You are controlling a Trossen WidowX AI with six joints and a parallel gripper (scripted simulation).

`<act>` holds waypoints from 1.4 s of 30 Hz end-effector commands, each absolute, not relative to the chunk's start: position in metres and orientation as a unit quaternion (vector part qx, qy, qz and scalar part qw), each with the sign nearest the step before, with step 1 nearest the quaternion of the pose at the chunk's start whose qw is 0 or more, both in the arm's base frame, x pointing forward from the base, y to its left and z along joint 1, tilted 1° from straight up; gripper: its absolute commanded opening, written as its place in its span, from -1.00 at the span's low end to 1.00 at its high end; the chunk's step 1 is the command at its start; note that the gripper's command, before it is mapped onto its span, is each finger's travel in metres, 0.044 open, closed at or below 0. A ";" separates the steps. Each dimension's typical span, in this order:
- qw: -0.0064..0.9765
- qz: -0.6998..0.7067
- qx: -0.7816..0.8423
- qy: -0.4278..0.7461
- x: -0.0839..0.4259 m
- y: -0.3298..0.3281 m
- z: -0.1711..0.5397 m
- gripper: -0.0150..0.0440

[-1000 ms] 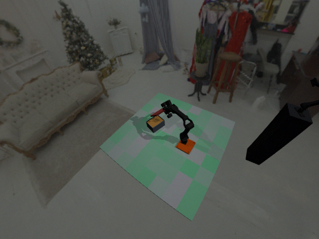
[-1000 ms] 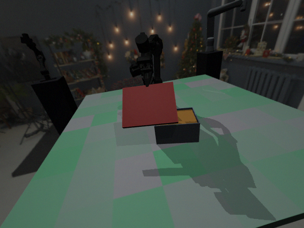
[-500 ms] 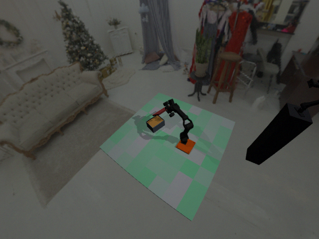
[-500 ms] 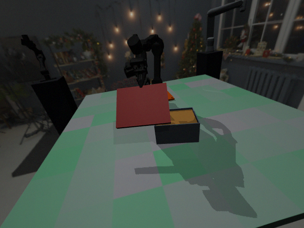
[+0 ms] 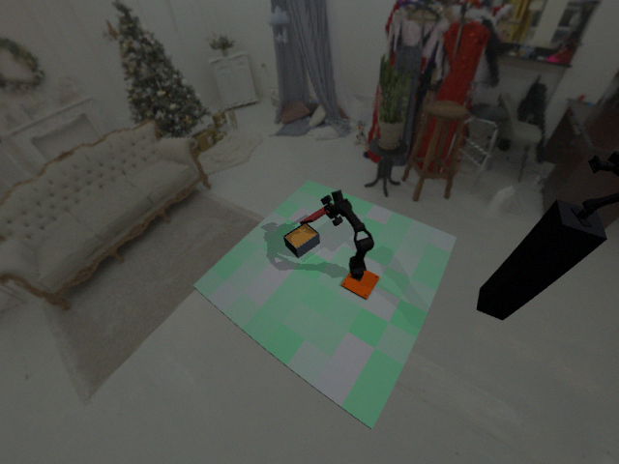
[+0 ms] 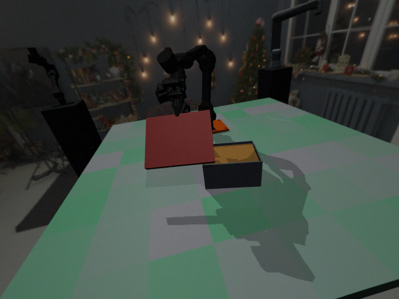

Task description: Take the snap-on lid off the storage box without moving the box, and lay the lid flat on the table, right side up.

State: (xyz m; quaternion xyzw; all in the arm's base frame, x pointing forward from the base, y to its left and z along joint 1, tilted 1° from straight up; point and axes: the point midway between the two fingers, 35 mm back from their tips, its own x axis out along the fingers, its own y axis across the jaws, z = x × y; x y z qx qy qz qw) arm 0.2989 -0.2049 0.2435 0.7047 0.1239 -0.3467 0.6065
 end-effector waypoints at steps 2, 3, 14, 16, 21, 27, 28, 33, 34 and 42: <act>0.613 -0.341 0.703 0.118 0.296 -0.215 0.251 -0.49; 0.613 -0.341 0.703 0.118 0.295 -0.216 0.251 -0.49; 0.613 -0.342 0.702 0.118 0.285 -0.236 0.250 -0.49; 0.613 -0.342 0.702 0.118 0.283 -0.239 0.250 -0.49; 0.614 -0.342 0.702 0.118 0.278 -0.248 0.250 -0.49; 0.614 -0.342 0.702 0.118 0.273 -0.259 0.250 -0.49; 0.614 -0.342 0.702 0.118 0.272 -0.261 0.250 -0.49; 0.614 -0.342 0.701 0.118 0.267 -0.269 0.250 -0.49; 0.614 -0.342 0.701 0.118 0.266 -0.271 0.250 -0.49; 0.614 -0.343 0.701 0.118 0.259 -0.285 0.249 -0.49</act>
